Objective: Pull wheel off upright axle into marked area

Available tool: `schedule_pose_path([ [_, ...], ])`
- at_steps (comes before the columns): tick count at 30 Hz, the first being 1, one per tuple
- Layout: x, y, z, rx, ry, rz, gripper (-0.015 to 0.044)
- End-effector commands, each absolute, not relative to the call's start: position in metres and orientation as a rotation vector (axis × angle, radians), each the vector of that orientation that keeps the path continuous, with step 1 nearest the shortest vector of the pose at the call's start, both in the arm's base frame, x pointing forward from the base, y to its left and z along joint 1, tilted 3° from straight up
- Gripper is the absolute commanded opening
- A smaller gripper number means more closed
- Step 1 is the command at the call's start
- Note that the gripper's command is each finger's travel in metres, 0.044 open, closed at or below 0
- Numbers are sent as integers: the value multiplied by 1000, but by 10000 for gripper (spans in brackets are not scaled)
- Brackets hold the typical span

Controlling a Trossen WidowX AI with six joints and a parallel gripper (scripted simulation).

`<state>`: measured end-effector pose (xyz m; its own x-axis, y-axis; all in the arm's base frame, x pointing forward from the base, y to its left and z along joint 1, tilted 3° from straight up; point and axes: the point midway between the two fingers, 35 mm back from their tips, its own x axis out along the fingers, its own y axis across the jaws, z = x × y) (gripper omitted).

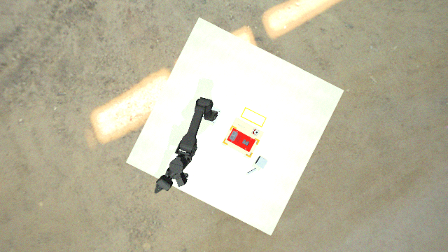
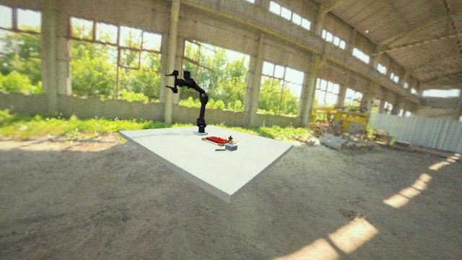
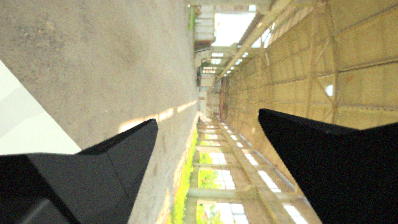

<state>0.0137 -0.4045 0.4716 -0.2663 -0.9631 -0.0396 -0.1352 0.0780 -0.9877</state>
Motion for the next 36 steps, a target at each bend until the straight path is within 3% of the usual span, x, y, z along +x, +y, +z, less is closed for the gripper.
schedule_pose_path([
  [1, 16, -405, 471, -1134, 1541, -1279, 374],
  [4, 42, -405, 457, -1160, 1519, -1195, 300],
  [19, 207, -386, 366, -961, 1194, -818, 300],
  [27, 301, -330, 308, -830, 1091, -543, 300],
  [36, 372, -242, 239, -584, 1096, -295, 300],
])
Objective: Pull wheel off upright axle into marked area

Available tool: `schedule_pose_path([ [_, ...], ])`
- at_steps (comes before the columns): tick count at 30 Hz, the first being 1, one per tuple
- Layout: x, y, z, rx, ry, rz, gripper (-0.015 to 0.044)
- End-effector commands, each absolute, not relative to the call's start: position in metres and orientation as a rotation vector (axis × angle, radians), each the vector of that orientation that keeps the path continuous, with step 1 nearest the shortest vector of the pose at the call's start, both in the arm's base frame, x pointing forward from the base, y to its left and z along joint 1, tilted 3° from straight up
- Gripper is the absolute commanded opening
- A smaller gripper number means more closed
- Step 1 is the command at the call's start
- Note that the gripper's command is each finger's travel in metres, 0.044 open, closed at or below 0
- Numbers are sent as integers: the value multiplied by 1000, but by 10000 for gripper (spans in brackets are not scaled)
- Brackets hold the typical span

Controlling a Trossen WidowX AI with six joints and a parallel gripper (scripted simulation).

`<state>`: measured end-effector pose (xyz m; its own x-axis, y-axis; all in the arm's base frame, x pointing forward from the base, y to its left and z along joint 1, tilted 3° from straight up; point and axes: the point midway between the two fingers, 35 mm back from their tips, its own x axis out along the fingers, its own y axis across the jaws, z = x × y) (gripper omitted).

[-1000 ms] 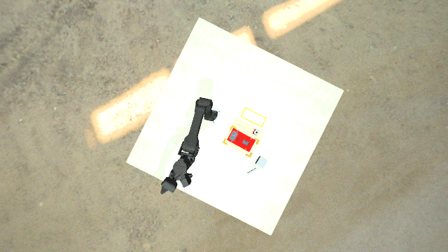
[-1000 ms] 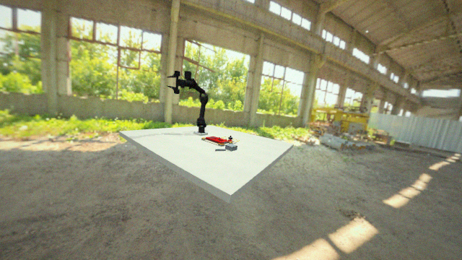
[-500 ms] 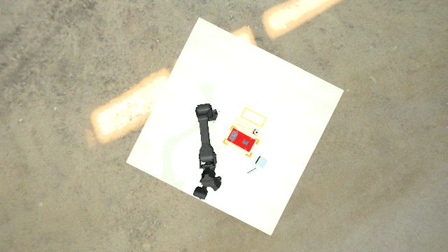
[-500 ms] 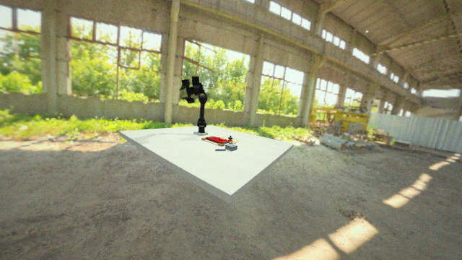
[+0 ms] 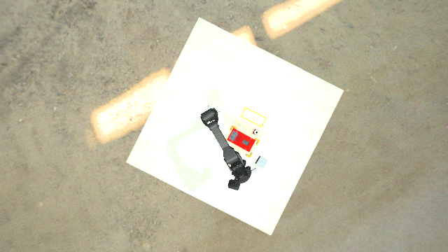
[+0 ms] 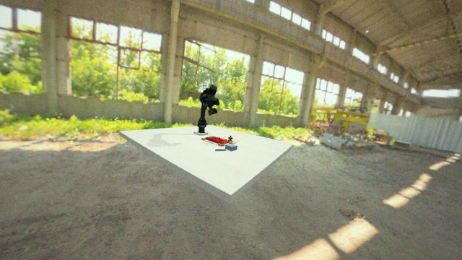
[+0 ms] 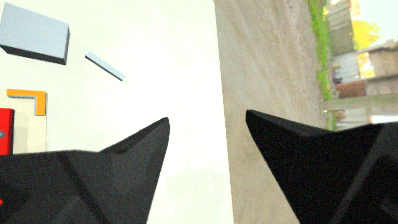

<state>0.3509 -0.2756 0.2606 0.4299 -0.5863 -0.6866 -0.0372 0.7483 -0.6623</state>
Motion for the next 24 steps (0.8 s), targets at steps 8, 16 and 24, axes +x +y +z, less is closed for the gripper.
schedule_pose_path([
  [8, 402, -147, 182, -342, 1207, -114, 300],
  [16, 397, -35, 131, -97, 1438, 5, 300],
  [24, 378, 23, 109, 6, 1601, 11, 300],
])
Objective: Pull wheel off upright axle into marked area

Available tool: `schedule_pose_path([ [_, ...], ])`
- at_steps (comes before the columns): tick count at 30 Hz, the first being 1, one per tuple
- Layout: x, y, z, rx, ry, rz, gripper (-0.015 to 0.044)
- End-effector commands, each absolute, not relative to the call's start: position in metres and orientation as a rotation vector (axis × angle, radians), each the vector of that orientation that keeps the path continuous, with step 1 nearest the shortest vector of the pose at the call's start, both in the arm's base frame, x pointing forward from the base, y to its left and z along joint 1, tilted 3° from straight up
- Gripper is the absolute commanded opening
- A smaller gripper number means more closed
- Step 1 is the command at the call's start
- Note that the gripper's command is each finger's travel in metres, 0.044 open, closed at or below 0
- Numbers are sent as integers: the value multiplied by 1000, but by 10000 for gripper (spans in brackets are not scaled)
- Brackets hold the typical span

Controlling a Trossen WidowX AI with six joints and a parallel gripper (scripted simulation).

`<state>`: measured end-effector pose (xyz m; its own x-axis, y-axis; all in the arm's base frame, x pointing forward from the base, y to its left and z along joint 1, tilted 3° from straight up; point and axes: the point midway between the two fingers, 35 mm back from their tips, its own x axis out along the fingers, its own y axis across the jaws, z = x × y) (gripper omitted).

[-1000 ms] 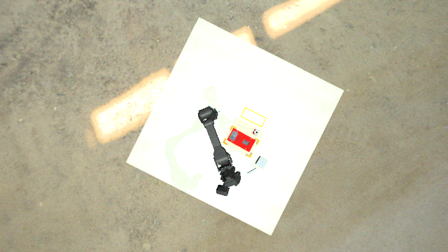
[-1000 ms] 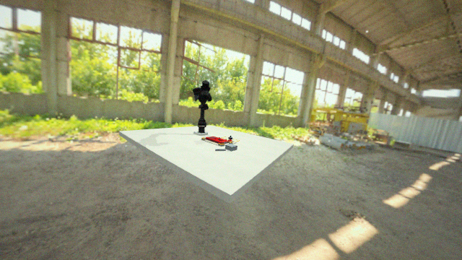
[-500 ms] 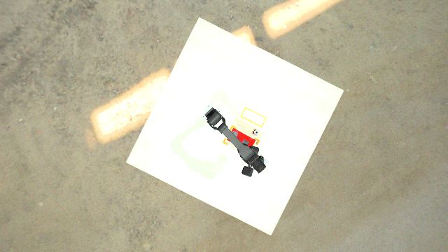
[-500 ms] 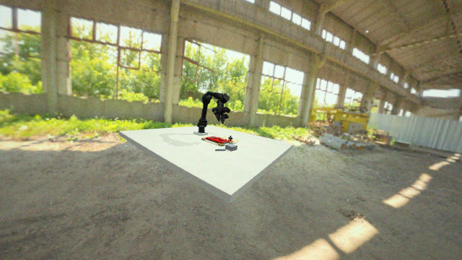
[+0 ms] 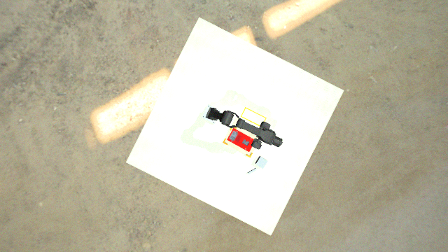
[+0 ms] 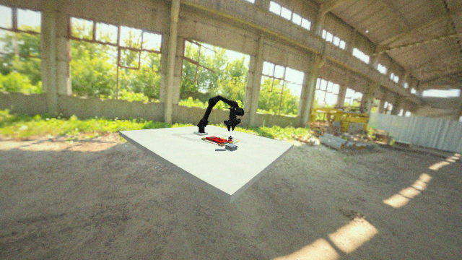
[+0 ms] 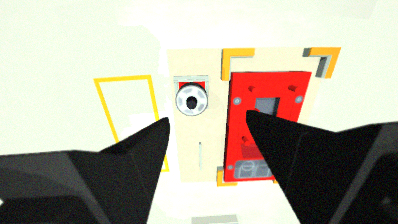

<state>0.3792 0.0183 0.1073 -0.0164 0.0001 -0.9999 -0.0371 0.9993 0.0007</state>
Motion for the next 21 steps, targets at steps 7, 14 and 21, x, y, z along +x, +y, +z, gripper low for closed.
schedule_pose_path([
  [7, 374, 34, 109, 7, 1601, 12, 300],
  [14, 374, 34, 103, 7, 1601, 12, 300],
  [21, 375, 34, 59, 7, 1601, 12, 300],
])
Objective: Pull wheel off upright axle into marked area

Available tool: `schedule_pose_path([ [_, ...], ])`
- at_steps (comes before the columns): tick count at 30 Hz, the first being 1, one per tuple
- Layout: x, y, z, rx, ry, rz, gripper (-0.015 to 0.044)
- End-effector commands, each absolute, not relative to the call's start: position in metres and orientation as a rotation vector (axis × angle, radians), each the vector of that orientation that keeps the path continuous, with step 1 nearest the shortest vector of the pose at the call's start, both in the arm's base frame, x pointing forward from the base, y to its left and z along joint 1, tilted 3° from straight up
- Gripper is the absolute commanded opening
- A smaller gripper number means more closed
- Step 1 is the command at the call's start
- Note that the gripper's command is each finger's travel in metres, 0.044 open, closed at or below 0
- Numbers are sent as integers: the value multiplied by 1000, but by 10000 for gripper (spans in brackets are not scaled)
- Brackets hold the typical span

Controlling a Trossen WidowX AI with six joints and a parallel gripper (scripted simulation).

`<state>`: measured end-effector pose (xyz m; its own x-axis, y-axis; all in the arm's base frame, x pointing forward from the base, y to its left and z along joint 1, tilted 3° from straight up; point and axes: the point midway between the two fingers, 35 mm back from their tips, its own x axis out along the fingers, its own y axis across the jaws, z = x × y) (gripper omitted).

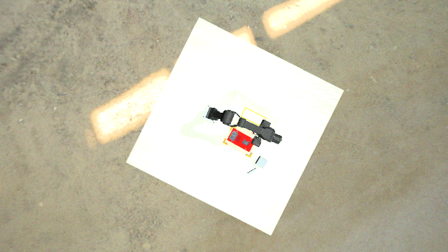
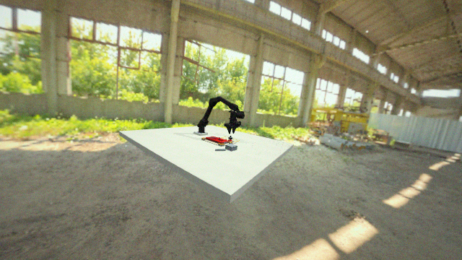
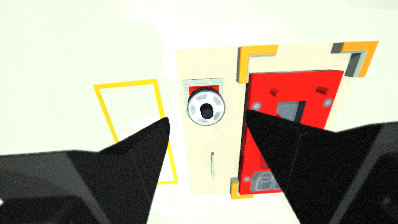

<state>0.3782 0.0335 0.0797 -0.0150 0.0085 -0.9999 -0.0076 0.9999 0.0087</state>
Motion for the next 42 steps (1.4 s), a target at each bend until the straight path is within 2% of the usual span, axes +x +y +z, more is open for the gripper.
schedule_pose_path([
  [1, 374, 34, 52, 7, 1601, 12, 300],
  [7, 372, 33, 34, 7, 1601, 12, 300],
  [11, 372, 33, 38, 0, 1611, 11, 195],
  [19, 372, 33, 38, 0, 1611, 11, 142],
  [24, 372, 33, 39, 0, 1610, 11, 10],
  [25, 372, 33, 39, 0, 1610, 11, 0],
  [42, 372, 33, 45, 1, 1609, 11, 0],
])
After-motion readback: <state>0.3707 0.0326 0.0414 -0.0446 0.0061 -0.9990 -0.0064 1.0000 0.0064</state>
